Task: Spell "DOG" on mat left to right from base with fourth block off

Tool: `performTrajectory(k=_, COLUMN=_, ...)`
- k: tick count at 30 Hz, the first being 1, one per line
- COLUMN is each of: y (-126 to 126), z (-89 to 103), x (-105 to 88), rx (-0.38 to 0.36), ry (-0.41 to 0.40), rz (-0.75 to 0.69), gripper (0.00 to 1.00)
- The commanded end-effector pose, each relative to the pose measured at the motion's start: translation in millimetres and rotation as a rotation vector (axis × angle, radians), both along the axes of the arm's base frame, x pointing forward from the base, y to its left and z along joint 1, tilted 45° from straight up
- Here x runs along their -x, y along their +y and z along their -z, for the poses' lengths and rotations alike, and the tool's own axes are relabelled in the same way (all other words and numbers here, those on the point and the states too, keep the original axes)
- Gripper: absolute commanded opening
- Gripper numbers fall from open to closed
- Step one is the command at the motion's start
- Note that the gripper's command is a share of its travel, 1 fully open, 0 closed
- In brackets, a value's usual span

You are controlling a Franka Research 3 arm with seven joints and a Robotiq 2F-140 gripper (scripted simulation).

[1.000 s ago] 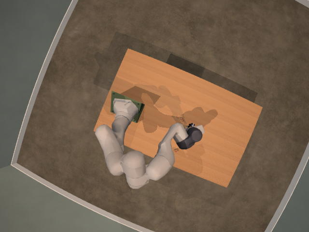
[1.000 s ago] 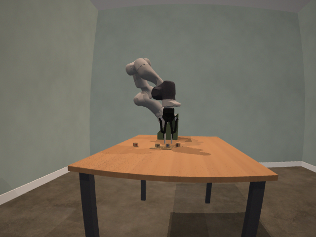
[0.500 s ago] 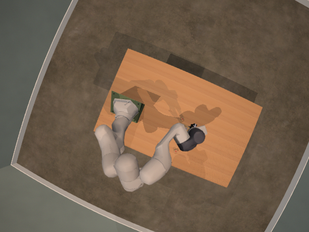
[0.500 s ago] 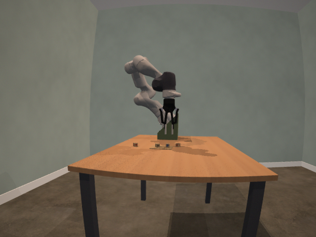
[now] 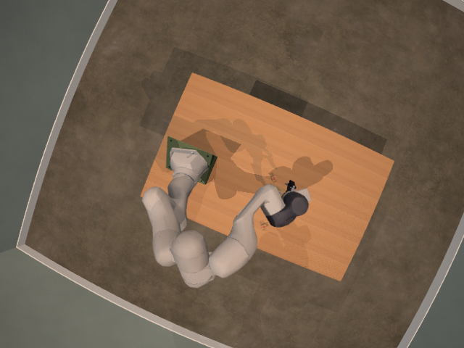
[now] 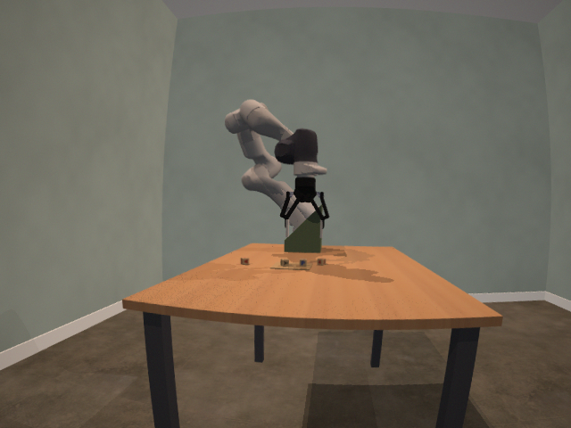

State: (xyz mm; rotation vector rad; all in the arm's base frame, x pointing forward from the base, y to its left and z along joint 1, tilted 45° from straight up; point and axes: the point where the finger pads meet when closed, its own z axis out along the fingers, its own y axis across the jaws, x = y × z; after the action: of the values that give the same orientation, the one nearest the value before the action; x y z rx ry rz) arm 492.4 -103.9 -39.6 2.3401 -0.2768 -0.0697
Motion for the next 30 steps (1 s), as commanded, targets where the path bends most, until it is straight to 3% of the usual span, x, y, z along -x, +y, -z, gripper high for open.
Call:
performTrajectory(k=1, y=-0.2, z=-0.7, x=1.2, rx=0.000, ry=0.007, rz=0.000, gripper=1.00)
performTrajectory(k=11, y=-0.8, z=-1.1, x=1.2, rx=-0.001, ry=0.011, rz=-0.004, gripper=1.00)
performTrajectory(k=14, y=-15.7, z=-13.2, x=-0.6, rx=-0.021, ry=0.110, rz=-0.105, gripper=1.00)
performTrajectory(k=30, y=-35.8, z=-29.3, x=-1.8, rx=-0.047, ry=0.242, rz=-0.239, gripper=1.00)
